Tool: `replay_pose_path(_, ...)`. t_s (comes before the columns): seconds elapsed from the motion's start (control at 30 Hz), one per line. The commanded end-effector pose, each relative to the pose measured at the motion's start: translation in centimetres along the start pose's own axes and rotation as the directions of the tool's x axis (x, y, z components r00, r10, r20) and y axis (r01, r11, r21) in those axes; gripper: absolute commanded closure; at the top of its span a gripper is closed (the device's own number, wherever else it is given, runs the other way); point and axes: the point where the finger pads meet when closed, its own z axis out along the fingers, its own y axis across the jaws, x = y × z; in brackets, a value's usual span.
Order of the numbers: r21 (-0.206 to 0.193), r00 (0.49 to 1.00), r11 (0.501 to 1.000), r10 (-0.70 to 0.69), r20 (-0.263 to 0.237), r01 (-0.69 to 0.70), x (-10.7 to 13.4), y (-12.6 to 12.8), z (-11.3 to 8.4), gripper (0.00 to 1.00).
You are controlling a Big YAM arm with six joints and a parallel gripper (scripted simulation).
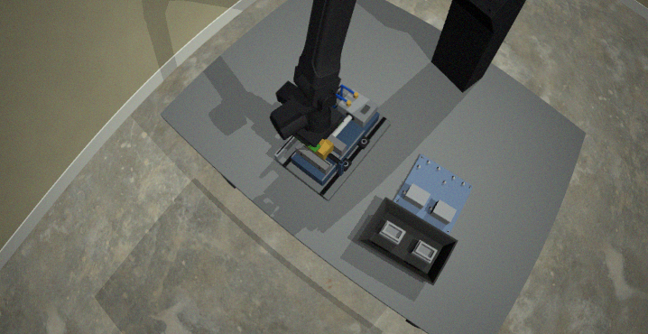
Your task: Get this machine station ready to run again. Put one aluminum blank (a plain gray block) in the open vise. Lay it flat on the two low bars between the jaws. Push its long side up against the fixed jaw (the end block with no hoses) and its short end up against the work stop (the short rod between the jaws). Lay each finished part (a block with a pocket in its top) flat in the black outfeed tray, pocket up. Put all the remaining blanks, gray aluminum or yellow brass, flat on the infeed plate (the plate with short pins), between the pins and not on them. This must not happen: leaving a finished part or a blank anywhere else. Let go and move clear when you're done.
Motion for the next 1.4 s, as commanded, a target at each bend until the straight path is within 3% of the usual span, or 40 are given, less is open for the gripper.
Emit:
replay_pose_path(0.0, -0.026, 1.0, 1.0, -0.006, -0.005, 0.006, 0.77, 1.35, -0.18, 0.36)
replay_pose_path(1.37, -0.015, 1.0, 1.0, -0.003, -0.006, 0.003, 0.99, 1.62, -0.05, 0.36)
